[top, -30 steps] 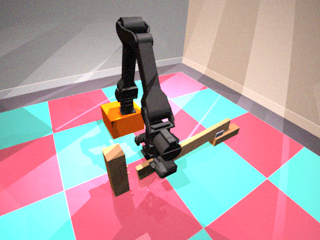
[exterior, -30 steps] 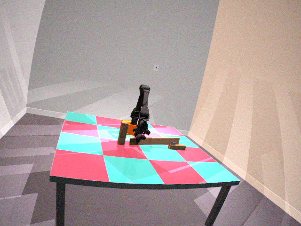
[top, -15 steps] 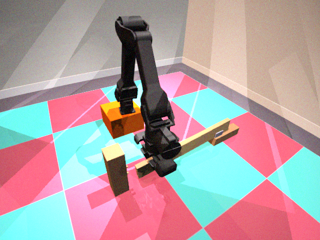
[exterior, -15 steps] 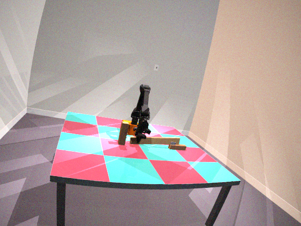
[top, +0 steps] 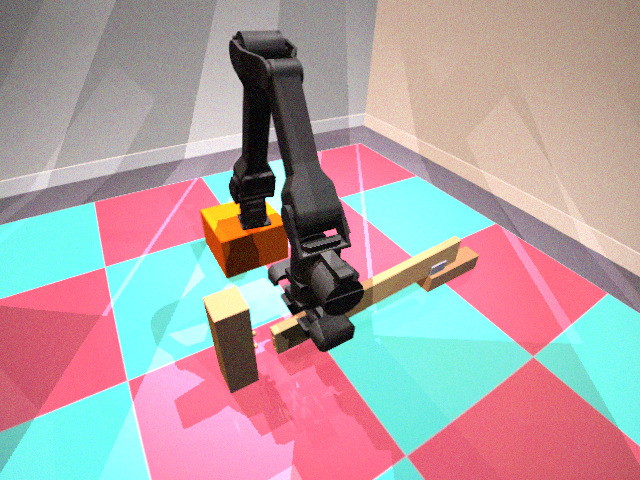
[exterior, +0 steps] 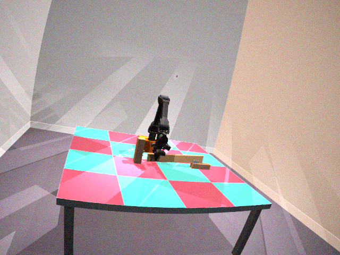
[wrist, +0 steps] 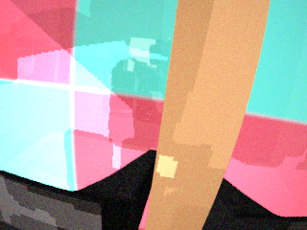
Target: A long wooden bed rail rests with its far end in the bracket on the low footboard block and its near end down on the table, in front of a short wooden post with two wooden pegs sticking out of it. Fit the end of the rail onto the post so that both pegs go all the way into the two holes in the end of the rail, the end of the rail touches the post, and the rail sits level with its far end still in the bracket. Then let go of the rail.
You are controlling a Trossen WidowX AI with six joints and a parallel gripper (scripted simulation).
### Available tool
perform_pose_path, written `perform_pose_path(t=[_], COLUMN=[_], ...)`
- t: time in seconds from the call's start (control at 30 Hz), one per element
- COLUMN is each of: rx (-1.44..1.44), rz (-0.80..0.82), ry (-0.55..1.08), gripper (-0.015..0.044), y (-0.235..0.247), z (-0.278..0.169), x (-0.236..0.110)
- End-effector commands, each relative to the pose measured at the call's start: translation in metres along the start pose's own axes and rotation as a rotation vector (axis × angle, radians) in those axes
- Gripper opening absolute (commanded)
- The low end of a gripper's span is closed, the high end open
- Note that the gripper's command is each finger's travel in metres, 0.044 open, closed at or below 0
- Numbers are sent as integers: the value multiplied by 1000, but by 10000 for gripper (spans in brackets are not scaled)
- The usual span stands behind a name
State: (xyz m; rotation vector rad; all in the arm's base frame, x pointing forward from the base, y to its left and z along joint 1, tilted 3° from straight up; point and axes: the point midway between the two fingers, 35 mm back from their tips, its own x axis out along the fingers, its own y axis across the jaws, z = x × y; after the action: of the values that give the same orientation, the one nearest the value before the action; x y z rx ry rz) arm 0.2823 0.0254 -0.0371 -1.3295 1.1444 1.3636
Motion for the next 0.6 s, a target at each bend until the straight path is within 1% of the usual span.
perform_pose_path(t=[0.0,0.57], rx=[-3,-3], rz=[-9,-9], ry=[-8,-8], gripper=[0,0], y=[-2,-3], z=[1,1], x=[-4,-13])
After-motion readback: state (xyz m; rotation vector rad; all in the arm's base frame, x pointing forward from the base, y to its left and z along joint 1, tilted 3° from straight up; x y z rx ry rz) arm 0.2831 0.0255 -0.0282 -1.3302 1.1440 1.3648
